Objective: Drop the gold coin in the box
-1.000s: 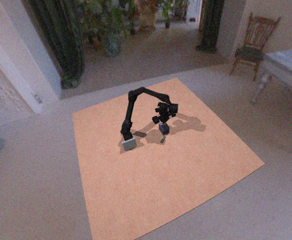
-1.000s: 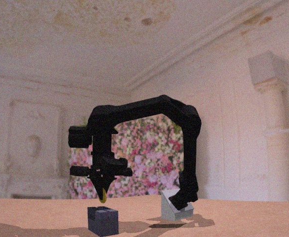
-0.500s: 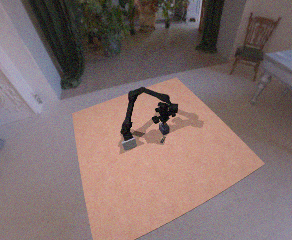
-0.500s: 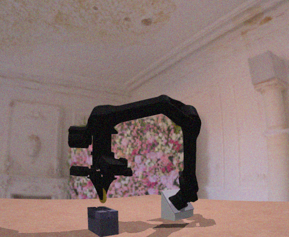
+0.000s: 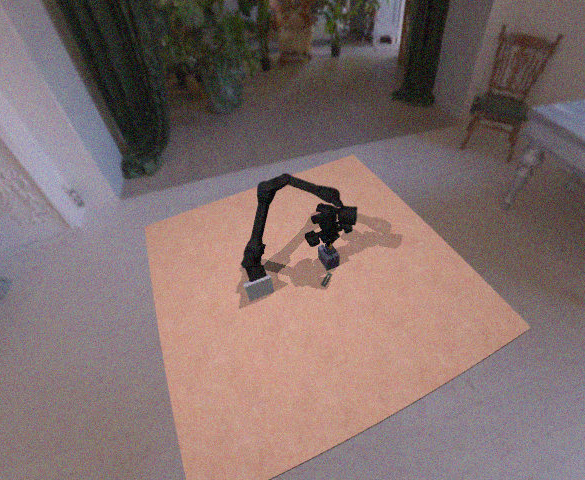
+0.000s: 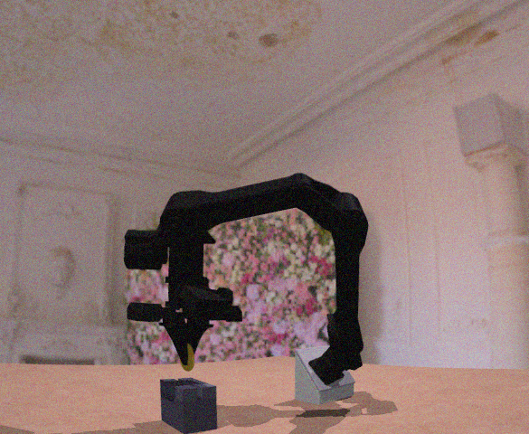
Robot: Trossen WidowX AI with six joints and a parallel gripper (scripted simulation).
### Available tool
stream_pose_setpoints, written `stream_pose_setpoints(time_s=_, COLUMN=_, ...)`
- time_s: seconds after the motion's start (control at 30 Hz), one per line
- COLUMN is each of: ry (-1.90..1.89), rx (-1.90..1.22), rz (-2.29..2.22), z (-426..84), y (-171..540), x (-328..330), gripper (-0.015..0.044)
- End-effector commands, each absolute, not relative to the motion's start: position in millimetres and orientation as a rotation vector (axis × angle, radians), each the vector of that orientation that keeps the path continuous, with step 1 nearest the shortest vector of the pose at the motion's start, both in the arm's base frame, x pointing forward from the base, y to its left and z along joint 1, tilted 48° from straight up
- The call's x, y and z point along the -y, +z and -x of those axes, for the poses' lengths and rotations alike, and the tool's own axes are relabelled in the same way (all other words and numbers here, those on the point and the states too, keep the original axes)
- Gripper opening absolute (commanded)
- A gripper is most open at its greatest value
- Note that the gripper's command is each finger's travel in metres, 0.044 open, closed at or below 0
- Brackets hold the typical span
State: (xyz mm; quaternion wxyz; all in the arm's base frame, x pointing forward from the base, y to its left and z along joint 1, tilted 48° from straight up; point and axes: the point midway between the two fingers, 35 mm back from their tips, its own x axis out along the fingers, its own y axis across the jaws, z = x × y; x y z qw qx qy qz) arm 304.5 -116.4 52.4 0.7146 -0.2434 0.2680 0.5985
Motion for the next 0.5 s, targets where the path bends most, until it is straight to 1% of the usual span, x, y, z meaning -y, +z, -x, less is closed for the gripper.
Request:
stream_pose_setpoints(time_s=0.0, ry=1.326, rx=-0.594, rz=0.538, z=-304.0, y=52.2, x=116.2, gripper=0.0000)
stream_pose_setpoints(time_s=0.47, ry=1.324, rx=-0.598, rz=0.532, z=-304.8, y=47.4, x=111.0, gripper=0.0000)
